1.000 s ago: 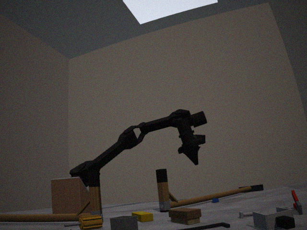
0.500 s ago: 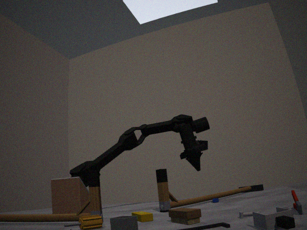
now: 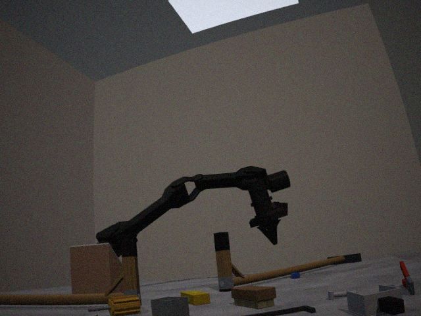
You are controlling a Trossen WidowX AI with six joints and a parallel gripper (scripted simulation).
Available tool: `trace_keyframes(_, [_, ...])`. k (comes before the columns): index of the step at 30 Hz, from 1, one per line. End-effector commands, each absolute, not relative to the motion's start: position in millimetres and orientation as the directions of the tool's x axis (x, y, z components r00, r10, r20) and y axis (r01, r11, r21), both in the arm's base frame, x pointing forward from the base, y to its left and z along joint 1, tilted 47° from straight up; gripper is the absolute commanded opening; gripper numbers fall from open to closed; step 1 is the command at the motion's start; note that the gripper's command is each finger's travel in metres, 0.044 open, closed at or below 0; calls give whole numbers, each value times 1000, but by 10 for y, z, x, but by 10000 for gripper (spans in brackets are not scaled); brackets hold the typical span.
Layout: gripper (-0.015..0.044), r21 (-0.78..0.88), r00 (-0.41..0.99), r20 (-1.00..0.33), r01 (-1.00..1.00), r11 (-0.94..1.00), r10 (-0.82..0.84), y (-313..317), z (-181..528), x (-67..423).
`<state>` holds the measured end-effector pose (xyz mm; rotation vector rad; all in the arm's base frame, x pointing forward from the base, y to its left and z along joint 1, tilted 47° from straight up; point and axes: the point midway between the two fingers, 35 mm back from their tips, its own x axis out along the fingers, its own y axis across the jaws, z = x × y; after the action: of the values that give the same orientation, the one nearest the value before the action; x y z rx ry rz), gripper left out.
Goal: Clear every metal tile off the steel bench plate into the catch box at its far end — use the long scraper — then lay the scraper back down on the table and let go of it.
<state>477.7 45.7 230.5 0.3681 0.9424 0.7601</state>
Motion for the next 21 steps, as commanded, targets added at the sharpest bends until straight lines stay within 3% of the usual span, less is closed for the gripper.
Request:
trace_keyframes(1, [0, 592, 361, -592, -412, 693, 721, 509, 2243, 4793])
trace_keyframes(21, [0, 601, 364, -592, -396, 694, 719, 802, 1968, 4862])
